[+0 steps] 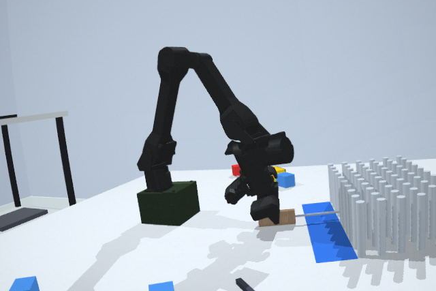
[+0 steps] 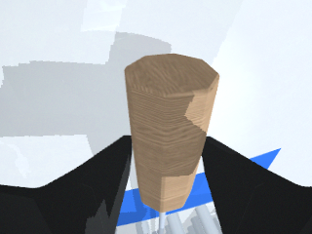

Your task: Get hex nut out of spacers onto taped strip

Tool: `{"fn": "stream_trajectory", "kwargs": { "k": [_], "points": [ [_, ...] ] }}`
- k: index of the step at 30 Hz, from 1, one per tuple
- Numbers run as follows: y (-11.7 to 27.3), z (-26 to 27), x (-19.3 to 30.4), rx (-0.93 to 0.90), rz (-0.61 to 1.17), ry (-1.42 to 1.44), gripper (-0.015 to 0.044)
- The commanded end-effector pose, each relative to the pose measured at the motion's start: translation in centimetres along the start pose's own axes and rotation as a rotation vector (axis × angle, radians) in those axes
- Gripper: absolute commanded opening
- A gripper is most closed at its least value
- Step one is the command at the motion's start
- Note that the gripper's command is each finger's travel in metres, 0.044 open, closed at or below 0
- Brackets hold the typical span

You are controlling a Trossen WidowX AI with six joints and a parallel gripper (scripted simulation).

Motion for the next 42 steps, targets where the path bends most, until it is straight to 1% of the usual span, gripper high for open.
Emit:
{"fn": "stream_trajectory", "kwargs": {
  "k": [1, 42],
  "points": [
    [0.1, -0.1, -0.3, 0.002, 0.002, 0.001, 0.0000],
    [0.8, -0.6, -2.9, 0.002, -0.002, 0.001, 0.0000]
  ]
}}
Point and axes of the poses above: the point midway between the two fingers, 35 mm back from their tips, its own y axis back along the fingers, its own z axis across the jaws, x = y × z, the point moved 2 cm from there along y, back along the fingers, and after that the axes turned 11 degrees about y, right-handed, at the moved point
